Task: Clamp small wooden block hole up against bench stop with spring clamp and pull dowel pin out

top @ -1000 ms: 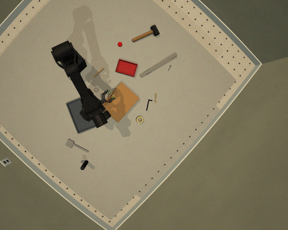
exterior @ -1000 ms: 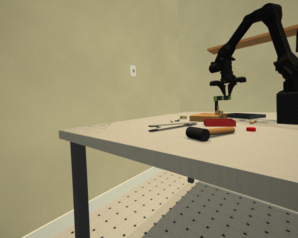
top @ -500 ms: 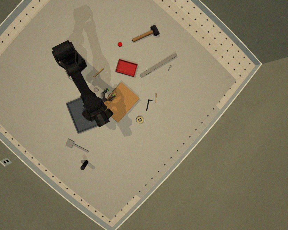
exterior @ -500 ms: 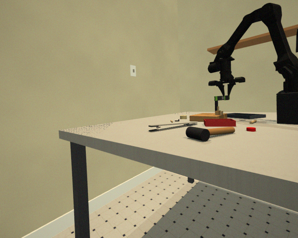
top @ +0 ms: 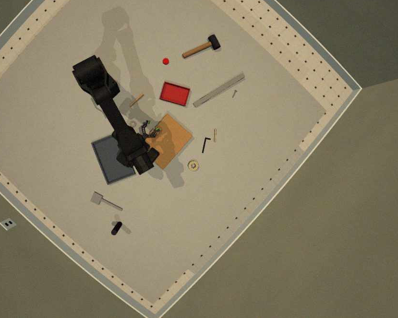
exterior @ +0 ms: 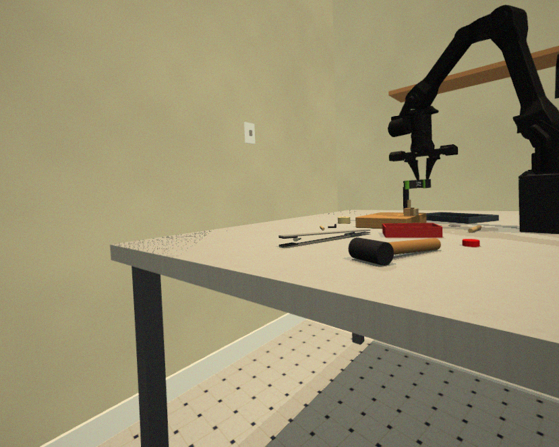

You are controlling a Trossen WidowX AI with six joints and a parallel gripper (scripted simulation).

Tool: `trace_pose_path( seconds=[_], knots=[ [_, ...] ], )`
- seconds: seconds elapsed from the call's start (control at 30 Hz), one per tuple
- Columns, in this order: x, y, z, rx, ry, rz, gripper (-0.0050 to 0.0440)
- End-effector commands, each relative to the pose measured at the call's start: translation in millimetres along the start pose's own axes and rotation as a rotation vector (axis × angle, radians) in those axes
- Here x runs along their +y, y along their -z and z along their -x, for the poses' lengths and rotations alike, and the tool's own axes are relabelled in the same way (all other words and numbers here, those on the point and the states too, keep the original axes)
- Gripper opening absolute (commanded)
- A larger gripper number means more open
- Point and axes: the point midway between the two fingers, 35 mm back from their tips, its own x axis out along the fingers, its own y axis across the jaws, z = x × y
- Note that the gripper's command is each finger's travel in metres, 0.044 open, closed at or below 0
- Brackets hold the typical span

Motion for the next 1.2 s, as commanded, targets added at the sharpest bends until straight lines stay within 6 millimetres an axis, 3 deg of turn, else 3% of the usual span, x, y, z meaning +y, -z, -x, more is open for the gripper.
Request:
trace_pose_path(
  seconds=[0.0,1.17],
  knots=[
    [3,3,2,0.001,-0.007,0.036,0.0],
    [10,19,2,-0.001,-0.007,0.294,0.0]
  ],
)
